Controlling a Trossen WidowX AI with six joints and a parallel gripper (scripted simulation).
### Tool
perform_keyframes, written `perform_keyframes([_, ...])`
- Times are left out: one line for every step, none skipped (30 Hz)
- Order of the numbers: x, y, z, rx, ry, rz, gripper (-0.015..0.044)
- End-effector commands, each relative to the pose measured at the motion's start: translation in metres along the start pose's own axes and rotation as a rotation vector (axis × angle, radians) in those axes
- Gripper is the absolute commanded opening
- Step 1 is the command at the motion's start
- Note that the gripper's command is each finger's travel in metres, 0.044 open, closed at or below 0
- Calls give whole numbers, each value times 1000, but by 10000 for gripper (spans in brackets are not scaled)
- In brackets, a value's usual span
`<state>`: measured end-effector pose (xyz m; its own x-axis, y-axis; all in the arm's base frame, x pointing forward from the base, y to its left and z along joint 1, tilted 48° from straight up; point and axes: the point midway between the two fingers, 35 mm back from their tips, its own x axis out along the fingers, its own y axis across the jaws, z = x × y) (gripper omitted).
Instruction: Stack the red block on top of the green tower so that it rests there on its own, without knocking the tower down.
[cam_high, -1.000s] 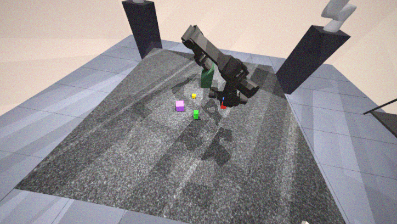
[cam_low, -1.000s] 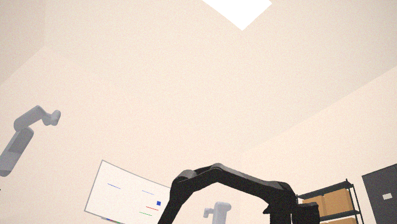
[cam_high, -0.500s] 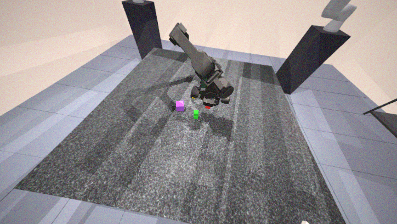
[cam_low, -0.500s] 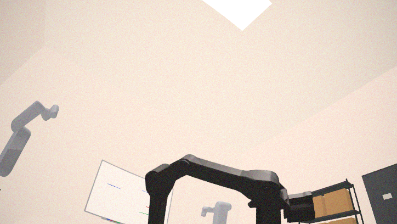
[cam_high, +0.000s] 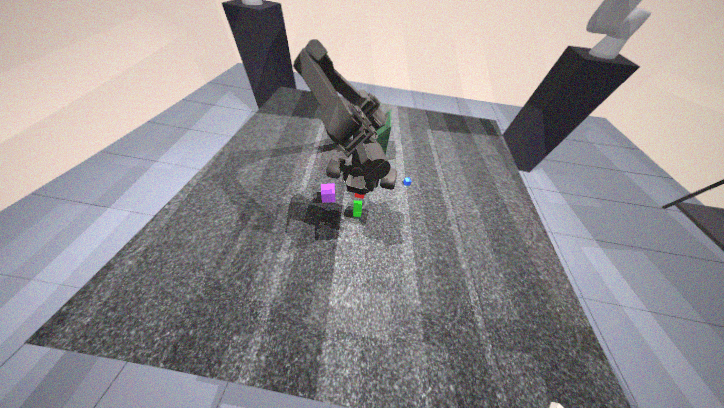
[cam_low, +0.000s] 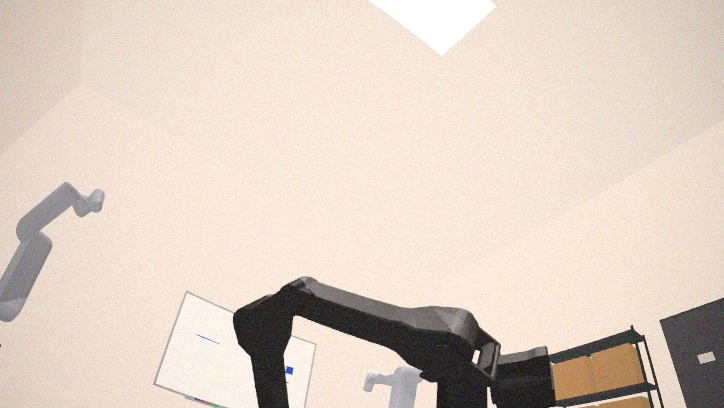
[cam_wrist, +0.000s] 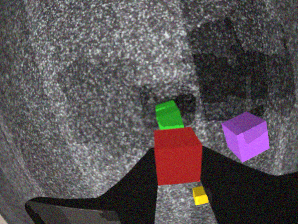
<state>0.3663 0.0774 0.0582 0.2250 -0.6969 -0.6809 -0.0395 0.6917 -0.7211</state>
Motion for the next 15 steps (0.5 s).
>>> perform_keyframes([18, -2, -3, -8, 7, -9, 0])
perform_keyframes([22, -2, -3, -8, 7, -9, 0])
perform_keyframes([24, -2, -3, -8, 7, -10, 0])
perform_keyframes([25, -2, -3, -8, 6, -10, 0])
perform_keyframes([26, -2, -3, -8, 6, -10, 0])
perform_keyframes([28, -2, -3, -8, 6, -10, 0])
perform_keyframes([30, -2, -3, -8, 6, -10, 0])
perform_keyframes([34, -2, -3, -8, 6, -10, 0])
perform_keyframes([37, -3, -3, -8, 6, -10, 0])
perform_keyframes([41, -3, -3, -8, 6, -10, 0])
perform_keyframes([46, -3, -3, -8, 6, -10, 0])
perform_keyframes([51, -3, -4, -8, 6, -11, 0])
perform_keyframes([54, -3, -4, -8, 6, -11, 0])
perform_keyframes([55, -3, -4, -8, 6, -11, 0])
perform_keyframes([54, -3, -4, -8, 6, -11, 0])
